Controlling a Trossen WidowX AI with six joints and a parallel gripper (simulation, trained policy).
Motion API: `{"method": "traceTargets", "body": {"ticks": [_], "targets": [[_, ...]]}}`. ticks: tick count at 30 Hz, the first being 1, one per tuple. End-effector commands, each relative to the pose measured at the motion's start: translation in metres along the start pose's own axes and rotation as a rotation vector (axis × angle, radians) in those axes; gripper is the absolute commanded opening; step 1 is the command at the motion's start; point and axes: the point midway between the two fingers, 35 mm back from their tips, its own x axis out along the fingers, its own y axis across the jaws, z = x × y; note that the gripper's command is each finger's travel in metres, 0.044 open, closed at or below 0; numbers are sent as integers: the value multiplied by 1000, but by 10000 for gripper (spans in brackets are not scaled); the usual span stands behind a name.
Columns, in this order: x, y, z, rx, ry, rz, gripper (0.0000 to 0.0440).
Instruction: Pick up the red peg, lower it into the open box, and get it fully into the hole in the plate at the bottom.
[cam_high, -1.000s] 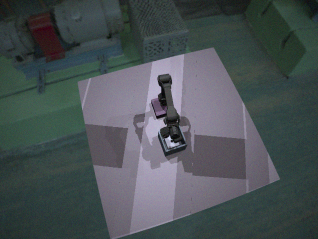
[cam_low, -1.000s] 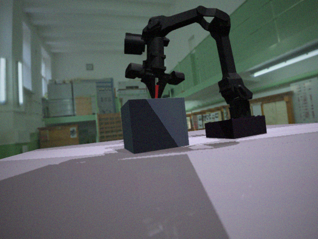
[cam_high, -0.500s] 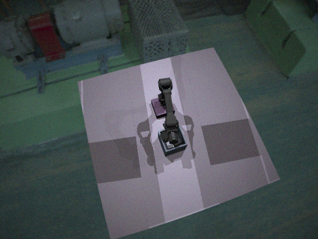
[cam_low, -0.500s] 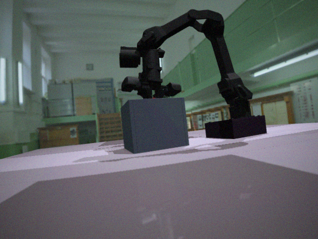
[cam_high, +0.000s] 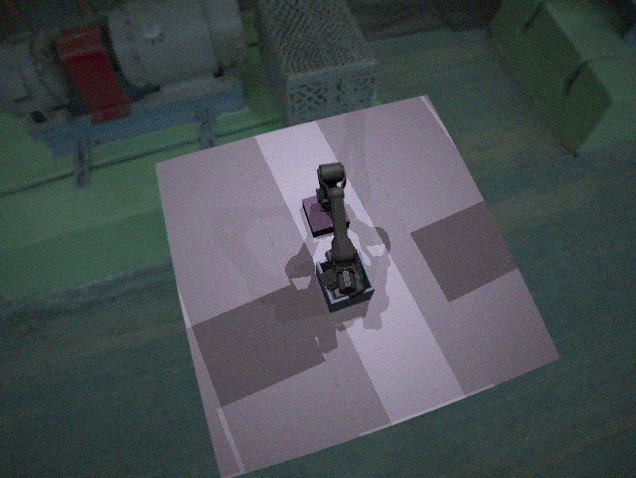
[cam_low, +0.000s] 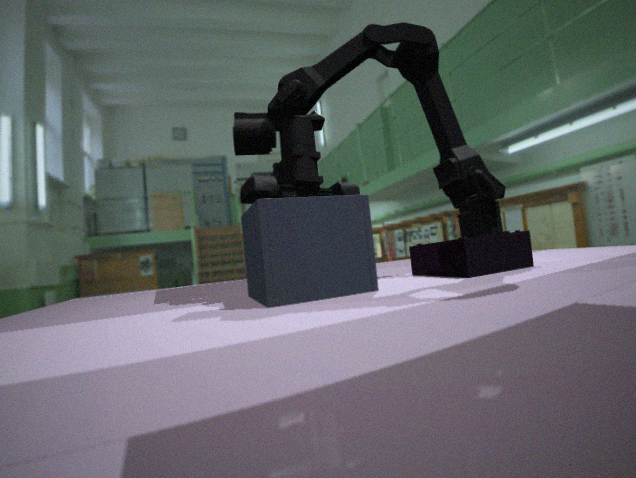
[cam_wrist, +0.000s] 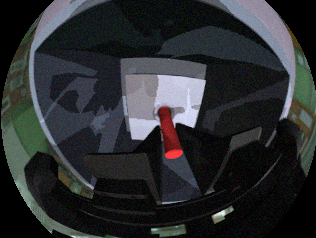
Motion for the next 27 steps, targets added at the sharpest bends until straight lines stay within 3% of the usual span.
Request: {"method": "traceTargets", "body": {"ticks": [1,15,27], "targets": [[1,1,-1,-7,9,-7,98],[-2,-3,-24,19,131,-38,55],[-1,-7,-37,28,168,-70,88]]}}
